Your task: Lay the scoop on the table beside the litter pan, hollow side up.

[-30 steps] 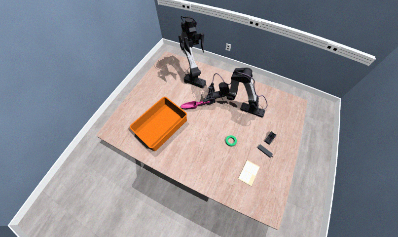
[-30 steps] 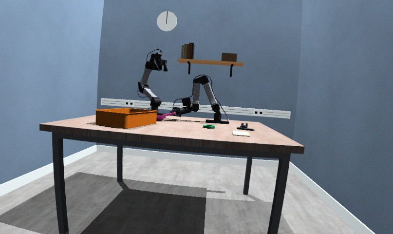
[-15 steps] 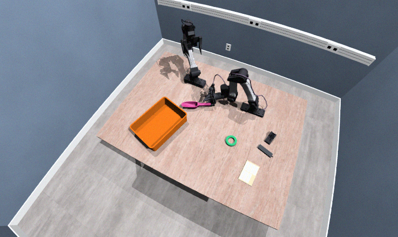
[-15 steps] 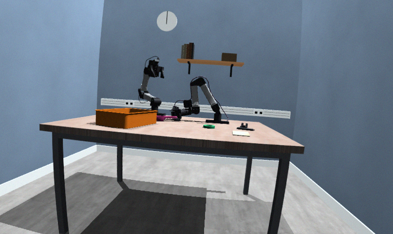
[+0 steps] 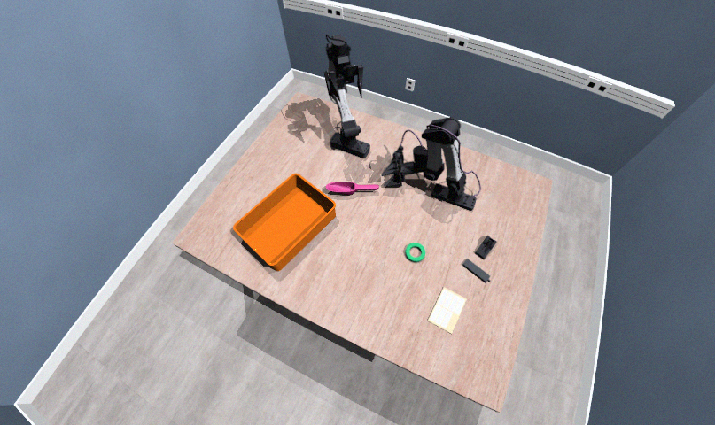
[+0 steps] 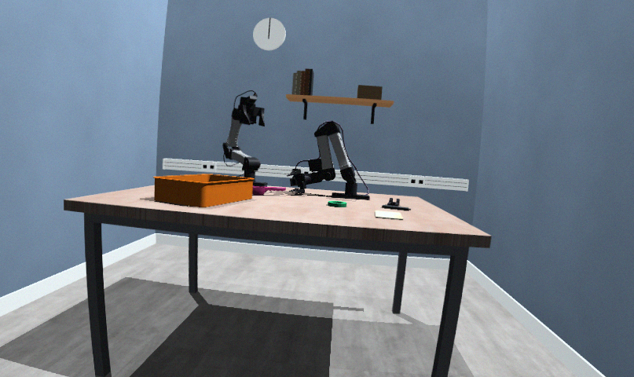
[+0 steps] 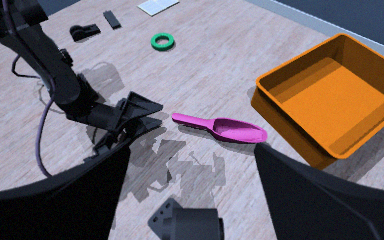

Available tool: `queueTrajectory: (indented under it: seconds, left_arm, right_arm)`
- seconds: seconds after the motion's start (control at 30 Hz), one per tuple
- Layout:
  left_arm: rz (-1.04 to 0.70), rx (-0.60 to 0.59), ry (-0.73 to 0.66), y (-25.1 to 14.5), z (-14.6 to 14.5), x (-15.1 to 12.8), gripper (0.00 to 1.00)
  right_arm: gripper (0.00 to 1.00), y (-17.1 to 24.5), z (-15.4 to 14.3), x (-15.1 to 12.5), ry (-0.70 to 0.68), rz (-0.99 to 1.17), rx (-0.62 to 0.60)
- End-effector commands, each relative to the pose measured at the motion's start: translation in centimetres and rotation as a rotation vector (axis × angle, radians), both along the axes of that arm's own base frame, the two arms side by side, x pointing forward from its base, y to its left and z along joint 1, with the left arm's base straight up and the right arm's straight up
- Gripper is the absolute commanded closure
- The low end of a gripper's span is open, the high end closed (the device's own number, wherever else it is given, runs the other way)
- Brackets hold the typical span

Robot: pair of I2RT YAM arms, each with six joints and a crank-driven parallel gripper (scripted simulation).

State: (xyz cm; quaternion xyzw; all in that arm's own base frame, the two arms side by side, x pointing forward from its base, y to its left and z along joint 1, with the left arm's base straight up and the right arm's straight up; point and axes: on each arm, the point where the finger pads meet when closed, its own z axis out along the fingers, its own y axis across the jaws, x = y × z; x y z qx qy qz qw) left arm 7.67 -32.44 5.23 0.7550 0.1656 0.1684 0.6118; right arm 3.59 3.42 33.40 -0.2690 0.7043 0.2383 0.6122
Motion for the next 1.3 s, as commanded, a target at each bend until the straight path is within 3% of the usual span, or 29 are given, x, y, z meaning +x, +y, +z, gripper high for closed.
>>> queueTrajectory:
  seconds: [0.0,0.17,0.33,0.67,0.73,1.0,1.27]
  left_arm:
    - [0.092,-0.053,0.031,1.6,1.1,0.7,0.13]
    - [0.08,-0.088,0.068,0.4,1.6,0.8,0.13]
    - [-0.001,-0.114,0.12,-3.0,2.8,-0.7,0.13]
    - [-0.092,0.003,0.406,-10.6,0.5,-0.2,0.13]
    - [-0.092,0.003,0.406,-10.6,0.5,-0.2,0.13]
    - [-0.089,0.109,0.708,-14.0,-0.4,1.9,0.13]
    - [-0.054,0.156,0.965,-14.9,0.8,4.1,0.13]
  right_arm:
    - [0.0,0.1,-1.3,-0.1,0.038,0.013,-0.051]
    - [0.0,0.1,-1.3,-0.1,0.038,0.013,-0.051]
    - [0.0,0.1,-1.3,-0.1,0.038,0.013,-0.051]
    - [0.0,0.1,-1.3,-0.1,0.038,0.013,-0.051]
    - [0.0,0.1,-1.3,-0.1,0.038,0.013,-0.051]
    - [0.0,0.1,-1.3,-0.1,0.038,0.013,-0.051]
    - [0.0,0.1,-1.3,-0.1,0.038,0.013,-0.051]
